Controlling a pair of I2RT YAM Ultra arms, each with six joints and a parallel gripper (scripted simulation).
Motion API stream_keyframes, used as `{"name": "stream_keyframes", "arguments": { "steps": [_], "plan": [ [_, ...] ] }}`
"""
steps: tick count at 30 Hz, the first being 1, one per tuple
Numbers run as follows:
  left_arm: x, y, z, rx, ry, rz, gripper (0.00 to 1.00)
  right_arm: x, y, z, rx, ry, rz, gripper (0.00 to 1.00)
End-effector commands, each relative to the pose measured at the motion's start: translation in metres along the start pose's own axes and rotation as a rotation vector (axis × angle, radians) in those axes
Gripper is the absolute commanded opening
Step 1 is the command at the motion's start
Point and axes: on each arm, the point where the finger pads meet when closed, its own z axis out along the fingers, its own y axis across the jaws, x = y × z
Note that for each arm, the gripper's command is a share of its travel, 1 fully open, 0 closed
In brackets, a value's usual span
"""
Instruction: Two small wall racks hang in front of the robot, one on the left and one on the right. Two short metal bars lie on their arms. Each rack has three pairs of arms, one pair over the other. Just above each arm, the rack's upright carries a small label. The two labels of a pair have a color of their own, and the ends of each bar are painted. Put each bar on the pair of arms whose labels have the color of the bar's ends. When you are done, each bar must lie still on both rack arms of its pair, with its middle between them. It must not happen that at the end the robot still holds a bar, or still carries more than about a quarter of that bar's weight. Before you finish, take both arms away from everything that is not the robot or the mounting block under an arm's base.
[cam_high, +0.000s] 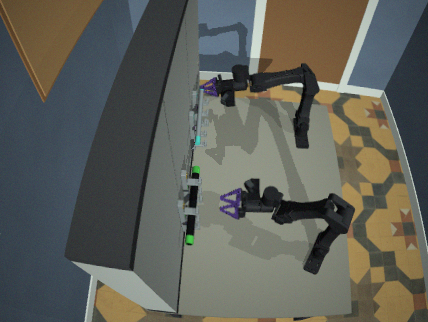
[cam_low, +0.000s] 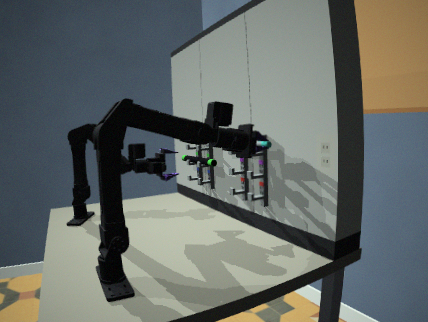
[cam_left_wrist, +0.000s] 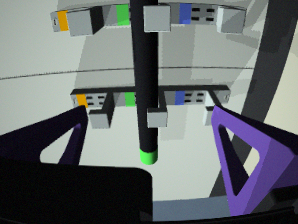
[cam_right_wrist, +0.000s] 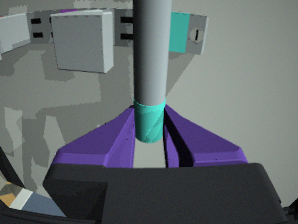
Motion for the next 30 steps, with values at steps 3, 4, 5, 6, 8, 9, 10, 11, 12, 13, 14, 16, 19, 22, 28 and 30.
{"name": "stream_keyframes", "arguments": {
  "steps": [3, 4, 5, 6, 8, 9, 10, 11, 12, 13, 14, 16, 19, 22, 28, 30],
  "plan": [
    [0.0053, 0.0074, -0.0045, -0.021, 0.002, -0.021, 1.0, 0.0071, -0.0608, -0.0089, 0.165, 0.003, 0.059, 0.0],
    [0.0053, 0.0074, -0.0045, -0.021, 0.002, -0.021, 1.0, 0.0073, -0.0608, -0.0089, 0.165, 0.003, 0.059, 0.0],
    [0.0053, 0.0074, -0.0045, -0.021, 0.002, -0.021, 1.0, 0.0075, -0.0608, -0.0089, 0.165, 0.003, 0.059, 0.0],
    [0.0053, 0.0074, -0.0045, -0.021, 0.002, -0.021, 1.0, 0.0075, -0.0608, -0.0089, 0.165, 0.003, 0.059, 0.0],
    [0.0053, 0.0074, -0.0045, -0.021, 0.002, -0.021, 1.0, 0.0077, -0.0605, -0.0084, 0.165, 0.004, 0.059, 0.0],
    [0.0053, 0.0074, -0.0045, -0.021, 0.002, -0.021, 1.0, 0.0076, -0.0601, -0.0084, 0.165, 0.004, 0.059, 0.0],
    [0.0053, 0.0074, -0.0045, -0.021, 0.002, -0.021, 1.0, 0.0075, -0.0596, -0.0084, 0.165, 0.004, 0.059, 0.0],
    [0.0053, 0.0074, -0.0045, -0.021, 0.002, -0.021, 1.0, 0.0073, -0.0592, -0.0084, 0.165, 0.004, 0.059, 0.0],
    [0.0053, 0.0074, -0.0045, -0.021, 0.002, -0.021, 1.0, 0.0072, -0.0587, -0.0084, 0.165, 0.004, 0.059, 0.0],
    [0.0053, 0.0074, -0.0045, -0.021, 0.002, -0.021, 1.0, 0.0071, -0.0583, -0.0084, 0.165, 0.004, 0.059, 0.0],
    [0.0053, 0.0074, -0.0045, -0.021, 0.002, -0.021, 1.0, 0.0069, -0.0578, -0.0083, 0.165, 0.004, 0.059, 0.0],
    [0.0053, 0.0074, -0.0045, -0.021, 0.002, -0.021, 1.0, 0.0067, -0.0569, -0.0083, 0.165, 0.004, 0.059, 0.0],
    [0.0053, 0.0074, -0.0045, -0.021, 0.002, -0.021, 1.0, 0.0063, -0.0555, -0.0083, 0.165, 0.004, 0.059, 0.0],
    [0.0053, 0.0074, -0.0045, -0.021, 0.002, -0.021, 1.0, 0.0059, -0.0542, -0.0082, 0.165, 0.004, 0.059, 0.0],
    [0.0053, 0.0074, -0.0045, -0.021, 0.002, -0.021, 1.0, 0.0061, -0.0524, -0.0079, 0.165, 0.005, 0.059, 0.0],
    [0.0053, 0.0074, -0.0045, -0.021, 0.002, -0.021, 1.0, 0.006, -0.0514, -0.0078, 0.165, 0.005, 0.059, 0.0]
  ]
}}
